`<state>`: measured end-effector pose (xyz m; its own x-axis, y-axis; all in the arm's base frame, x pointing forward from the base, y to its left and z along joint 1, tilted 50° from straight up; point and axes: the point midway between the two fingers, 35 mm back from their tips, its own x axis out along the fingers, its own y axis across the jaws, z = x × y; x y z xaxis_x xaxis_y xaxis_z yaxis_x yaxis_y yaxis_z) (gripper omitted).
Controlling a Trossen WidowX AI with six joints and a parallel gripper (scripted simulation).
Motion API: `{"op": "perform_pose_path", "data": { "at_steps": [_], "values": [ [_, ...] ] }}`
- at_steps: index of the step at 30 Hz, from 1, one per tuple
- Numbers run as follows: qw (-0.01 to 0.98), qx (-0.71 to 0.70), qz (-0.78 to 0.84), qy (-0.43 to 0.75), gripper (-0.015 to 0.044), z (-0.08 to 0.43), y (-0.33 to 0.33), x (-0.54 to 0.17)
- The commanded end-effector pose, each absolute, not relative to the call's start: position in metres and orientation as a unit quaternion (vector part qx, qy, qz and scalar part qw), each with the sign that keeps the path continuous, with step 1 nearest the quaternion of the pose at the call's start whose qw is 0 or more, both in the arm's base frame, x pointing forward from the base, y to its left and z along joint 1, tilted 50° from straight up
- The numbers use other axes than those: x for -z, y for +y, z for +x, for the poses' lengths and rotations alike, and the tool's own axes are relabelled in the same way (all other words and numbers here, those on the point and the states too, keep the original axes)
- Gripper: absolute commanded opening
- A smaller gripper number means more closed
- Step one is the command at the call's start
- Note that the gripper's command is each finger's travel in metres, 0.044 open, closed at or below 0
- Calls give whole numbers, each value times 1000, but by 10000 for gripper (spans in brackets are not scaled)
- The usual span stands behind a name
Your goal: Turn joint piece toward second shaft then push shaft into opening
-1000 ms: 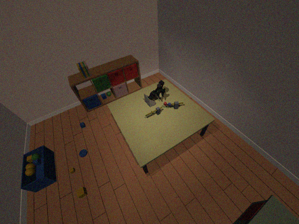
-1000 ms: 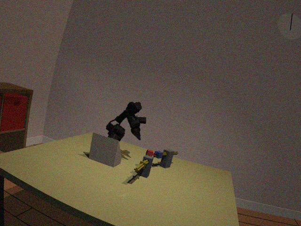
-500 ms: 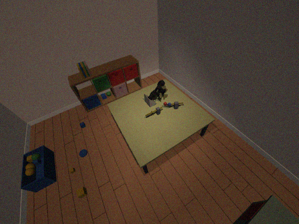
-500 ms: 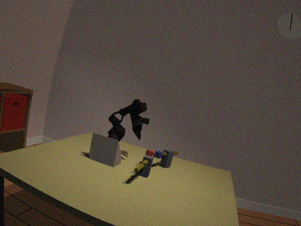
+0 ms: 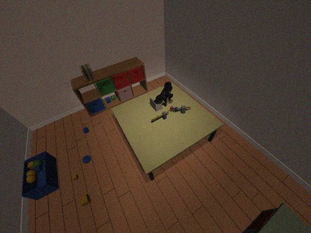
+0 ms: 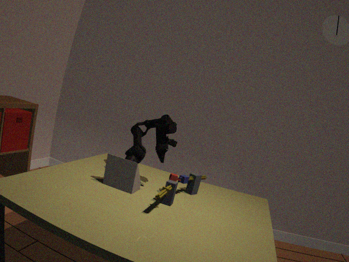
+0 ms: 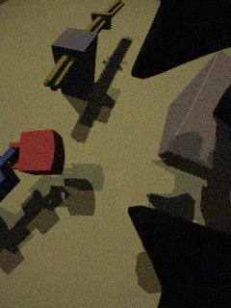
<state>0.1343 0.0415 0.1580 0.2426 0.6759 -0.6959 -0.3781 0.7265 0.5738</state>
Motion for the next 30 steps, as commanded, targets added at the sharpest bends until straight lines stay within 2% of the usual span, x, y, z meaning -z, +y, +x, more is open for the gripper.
{"op": "perform_pose_path", "data": {
  "at_steps": [1,23,30],
  "values": [
    [757,-359,138,528,440,137,42,-155],
    [645,-446,122,609,440,149,52,-138],
    [641,-448,121,611,440,150,56,-133]
  ]
}}
